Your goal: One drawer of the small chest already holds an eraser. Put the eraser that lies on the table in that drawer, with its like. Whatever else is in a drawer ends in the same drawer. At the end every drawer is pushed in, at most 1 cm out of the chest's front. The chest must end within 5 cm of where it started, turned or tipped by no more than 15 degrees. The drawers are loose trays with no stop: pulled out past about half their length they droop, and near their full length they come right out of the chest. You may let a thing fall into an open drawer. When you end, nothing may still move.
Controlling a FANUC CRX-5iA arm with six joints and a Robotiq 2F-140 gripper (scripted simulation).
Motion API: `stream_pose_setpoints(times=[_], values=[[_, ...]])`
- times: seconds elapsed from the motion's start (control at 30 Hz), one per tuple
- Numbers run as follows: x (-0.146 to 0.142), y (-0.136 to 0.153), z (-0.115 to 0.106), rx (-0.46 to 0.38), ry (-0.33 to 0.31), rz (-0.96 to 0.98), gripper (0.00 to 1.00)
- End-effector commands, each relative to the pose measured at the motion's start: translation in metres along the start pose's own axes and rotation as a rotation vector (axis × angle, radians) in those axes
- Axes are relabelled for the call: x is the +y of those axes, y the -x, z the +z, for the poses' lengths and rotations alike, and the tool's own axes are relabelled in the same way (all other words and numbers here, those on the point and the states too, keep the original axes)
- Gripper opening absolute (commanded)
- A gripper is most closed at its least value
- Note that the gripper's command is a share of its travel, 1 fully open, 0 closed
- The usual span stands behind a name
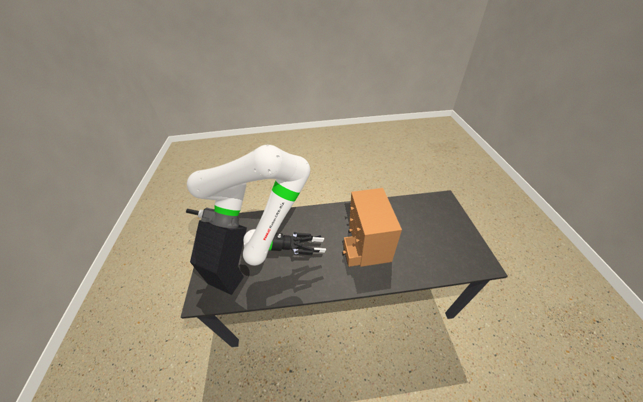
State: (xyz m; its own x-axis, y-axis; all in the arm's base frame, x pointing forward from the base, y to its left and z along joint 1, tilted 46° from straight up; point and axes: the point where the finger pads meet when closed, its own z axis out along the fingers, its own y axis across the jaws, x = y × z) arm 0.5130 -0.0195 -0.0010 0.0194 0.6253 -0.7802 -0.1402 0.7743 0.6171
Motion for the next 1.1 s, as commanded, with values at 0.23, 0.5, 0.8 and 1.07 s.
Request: stream_pose_setpoints(times=[0.23, 0.5, 0.8, 1.07], values=[[0.000, 0.000, 0.000, 0.000, 0.000, 0.000, 0.00], [0.000, -0.008, 0.011, 0.000, 0.000, 0.000, 0.00], [0.000, -0.032, 0.043, 0.000, 0.000, 0.000, 0.00], [0.000, -0.057, 0.076, 0.000, 0.000, 0.000, 0.00]])
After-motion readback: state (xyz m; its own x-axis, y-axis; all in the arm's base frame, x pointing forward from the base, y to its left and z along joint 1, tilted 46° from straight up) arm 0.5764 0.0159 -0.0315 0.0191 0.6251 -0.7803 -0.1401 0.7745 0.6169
